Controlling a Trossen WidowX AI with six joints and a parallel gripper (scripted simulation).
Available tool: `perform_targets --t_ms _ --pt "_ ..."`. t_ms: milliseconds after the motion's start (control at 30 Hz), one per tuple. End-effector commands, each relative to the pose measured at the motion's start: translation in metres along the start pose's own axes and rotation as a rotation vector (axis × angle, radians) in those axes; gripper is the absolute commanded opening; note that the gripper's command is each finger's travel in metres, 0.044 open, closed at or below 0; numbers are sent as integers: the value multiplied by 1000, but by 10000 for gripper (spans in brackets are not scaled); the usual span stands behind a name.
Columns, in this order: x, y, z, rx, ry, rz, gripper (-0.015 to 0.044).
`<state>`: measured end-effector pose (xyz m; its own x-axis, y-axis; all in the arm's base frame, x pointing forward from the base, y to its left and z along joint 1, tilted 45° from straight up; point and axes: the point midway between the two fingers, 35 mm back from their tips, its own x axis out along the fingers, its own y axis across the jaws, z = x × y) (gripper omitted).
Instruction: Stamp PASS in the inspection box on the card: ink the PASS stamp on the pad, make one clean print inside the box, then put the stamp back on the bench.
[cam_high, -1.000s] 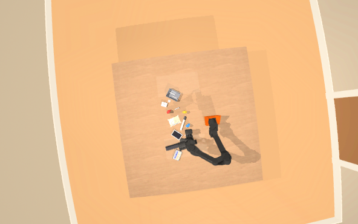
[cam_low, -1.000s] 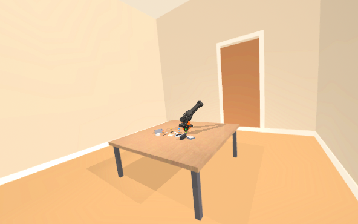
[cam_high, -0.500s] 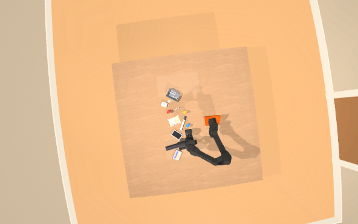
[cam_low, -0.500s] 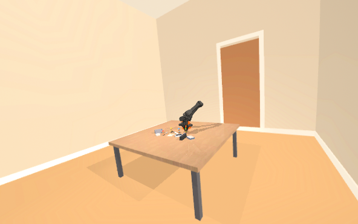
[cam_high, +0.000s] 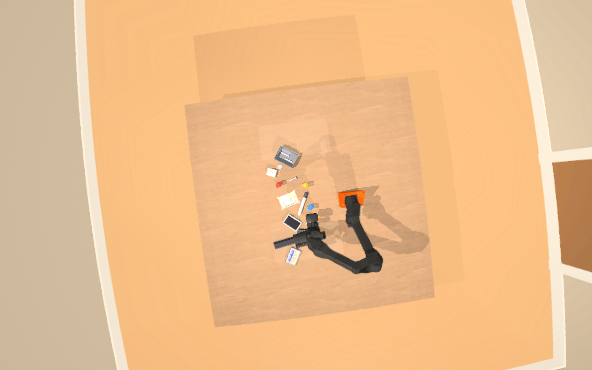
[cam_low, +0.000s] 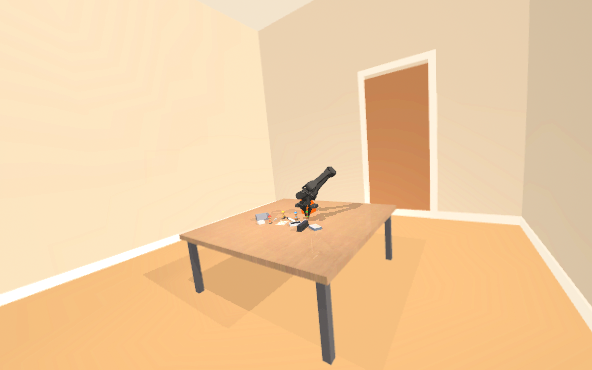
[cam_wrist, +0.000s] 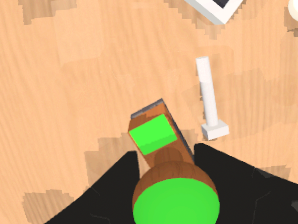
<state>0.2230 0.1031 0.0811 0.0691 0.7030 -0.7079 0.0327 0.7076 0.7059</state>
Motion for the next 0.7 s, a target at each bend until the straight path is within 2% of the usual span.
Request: perform_targets --t_ms 0,667 --pt "-3 1 1 -5 -3 4 0" --pt "-12 1 1 -5 -1 6 0"
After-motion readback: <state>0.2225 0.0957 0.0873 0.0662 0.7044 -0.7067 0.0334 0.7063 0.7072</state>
